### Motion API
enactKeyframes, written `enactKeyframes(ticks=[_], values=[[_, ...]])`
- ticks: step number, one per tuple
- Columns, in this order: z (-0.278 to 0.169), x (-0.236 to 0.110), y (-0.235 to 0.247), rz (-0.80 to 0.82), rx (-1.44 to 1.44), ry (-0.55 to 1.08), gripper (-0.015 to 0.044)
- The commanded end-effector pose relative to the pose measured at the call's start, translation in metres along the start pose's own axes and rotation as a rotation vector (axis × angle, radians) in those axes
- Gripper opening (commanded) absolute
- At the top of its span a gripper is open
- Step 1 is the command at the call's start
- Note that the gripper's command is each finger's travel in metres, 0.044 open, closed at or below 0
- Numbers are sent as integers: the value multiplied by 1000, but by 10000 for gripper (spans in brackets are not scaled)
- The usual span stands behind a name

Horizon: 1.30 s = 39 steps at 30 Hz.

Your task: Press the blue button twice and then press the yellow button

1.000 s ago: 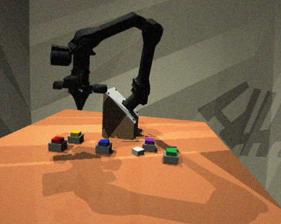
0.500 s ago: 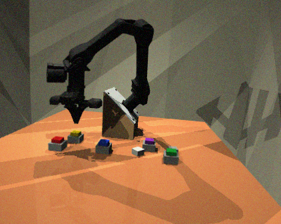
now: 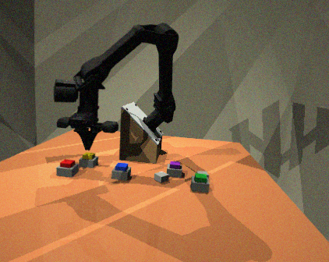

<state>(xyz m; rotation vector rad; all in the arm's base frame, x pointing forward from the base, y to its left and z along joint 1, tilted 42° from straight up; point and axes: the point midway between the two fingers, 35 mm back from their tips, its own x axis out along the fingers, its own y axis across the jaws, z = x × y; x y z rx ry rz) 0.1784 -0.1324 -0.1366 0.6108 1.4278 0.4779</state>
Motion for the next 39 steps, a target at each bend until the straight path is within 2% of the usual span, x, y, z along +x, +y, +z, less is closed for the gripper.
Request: enactKeyframes(ticks=[1, 9, 30, 34, 38, 39], values=[[-2, 10, 3, 12, 10, 4, 20], [-3, 22, 3, 13, 10, 4, 20], [-3, 23, 3, 13, 10, 4, 20], [-2, -9, 2, 11, 9, 4, 20], [-3, -12, 3, 11, 10, 4, 20], [0, -13, 4, 8, 11, 5, 46]])
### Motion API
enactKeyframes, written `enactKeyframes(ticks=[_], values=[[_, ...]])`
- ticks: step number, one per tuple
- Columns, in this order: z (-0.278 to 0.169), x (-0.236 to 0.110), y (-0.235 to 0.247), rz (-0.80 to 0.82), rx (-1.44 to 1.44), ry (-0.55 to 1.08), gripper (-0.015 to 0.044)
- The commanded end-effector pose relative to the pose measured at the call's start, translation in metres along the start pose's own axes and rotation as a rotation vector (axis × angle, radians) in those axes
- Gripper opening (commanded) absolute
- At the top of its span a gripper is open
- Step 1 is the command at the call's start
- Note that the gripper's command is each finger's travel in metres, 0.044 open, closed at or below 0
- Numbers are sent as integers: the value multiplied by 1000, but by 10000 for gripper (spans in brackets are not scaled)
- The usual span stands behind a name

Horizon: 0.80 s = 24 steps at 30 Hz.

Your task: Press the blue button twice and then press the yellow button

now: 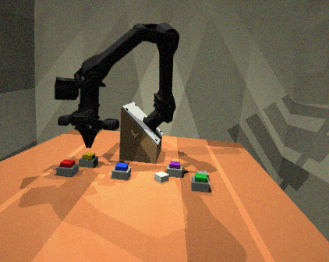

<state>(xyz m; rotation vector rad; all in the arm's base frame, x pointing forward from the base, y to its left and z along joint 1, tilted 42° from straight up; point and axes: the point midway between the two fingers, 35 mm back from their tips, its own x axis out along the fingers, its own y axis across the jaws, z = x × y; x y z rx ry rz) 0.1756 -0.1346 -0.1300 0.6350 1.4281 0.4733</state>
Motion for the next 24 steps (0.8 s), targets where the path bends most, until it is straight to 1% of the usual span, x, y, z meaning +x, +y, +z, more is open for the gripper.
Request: enactKeyframes(ticks=[1, 6, 10, 13, 14, 18, 24], values=[[8, -10, 7, -13, -6, 10, 72], [63, -35, 69, -81, 6, 13, 204], [89, -45, 124, -105, 6, 3, 309], [100, -51, 170, -101, 4, -7, 387], [102, -53, 186, -97, 4, -10, 400], [102, -58, 249, -73, 0, -17, 400], [76, -66, 340, -10, -7, -8, 400]])
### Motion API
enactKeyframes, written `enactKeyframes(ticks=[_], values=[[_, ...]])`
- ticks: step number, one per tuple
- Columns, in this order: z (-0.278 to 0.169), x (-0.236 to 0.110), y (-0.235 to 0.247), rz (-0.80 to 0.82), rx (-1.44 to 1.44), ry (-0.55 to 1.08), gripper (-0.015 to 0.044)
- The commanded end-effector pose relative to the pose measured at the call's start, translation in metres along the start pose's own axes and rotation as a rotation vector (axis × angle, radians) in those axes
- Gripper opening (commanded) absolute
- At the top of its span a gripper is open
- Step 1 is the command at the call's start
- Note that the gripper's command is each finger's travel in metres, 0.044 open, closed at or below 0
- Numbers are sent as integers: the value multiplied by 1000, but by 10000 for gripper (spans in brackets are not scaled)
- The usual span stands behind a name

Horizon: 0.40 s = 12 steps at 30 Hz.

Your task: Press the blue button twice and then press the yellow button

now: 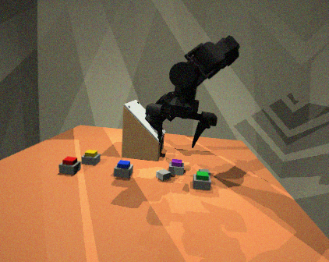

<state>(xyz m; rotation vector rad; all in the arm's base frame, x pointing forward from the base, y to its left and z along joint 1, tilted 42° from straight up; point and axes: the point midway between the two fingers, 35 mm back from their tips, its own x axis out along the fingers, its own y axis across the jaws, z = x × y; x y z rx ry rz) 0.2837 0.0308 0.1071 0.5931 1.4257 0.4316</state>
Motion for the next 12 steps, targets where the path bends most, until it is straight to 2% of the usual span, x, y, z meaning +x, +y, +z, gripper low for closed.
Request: enactKeyframes(ticks=[1, 3, 12], values=[[-25, -11, 66, 55, -1, 11, 400], [-36, -15, 86, 74, -3, 18, 400], [-37, -15, 87, 76, -3, 19, 400]])
